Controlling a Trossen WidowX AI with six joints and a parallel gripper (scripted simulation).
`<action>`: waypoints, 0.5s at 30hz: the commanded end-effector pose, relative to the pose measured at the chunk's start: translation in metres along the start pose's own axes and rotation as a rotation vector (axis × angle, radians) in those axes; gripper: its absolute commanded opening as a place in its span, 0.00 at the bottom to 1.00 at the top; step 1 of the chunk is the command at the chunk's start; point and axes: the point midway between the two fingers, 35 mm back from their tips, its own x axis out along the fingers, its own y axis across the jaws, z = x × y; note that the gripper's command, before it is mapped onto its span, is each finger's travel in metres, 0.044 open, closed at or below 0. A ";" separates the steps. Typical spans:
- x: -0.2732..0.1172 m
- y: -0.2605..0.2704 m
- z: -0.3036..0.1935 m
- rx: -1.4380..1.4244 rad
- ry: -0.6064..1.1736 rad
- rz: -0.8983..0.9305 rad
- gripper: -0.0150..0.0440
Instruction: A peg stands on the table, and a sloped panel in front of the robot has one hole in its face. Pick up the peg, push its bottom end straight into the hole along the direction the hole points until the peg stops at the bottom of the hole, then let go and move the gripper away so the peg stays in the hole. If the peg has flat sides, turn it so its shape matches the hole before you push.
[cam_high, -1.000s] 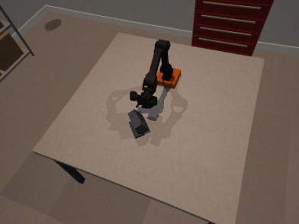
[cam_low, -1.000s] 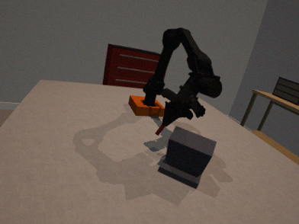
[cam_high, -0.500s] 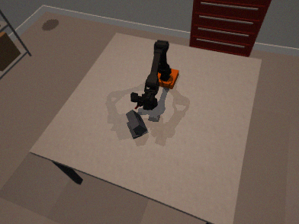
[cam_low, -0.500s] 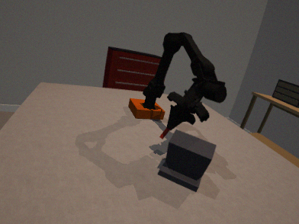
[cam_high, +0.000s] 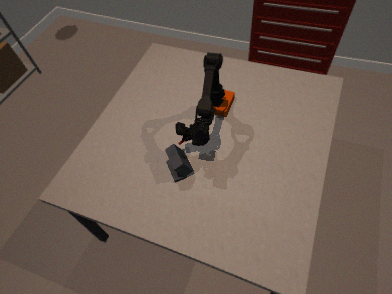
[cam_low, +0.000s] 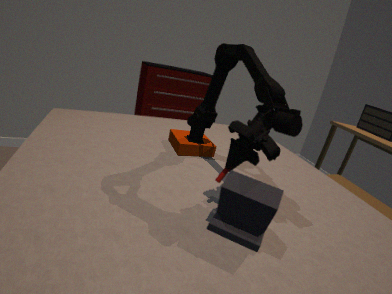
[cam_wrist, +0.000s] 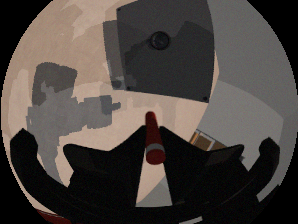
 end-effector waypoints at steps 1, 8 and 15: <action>-0.002 0.003 0.001 -0.004 -0.004 -0.022 0.25; -0.007 0.007 0.006 -0.017 -0.020 -0.058 0.25; -0.012 0.012 0.011 -0.029 -0.036 -0.093 0.25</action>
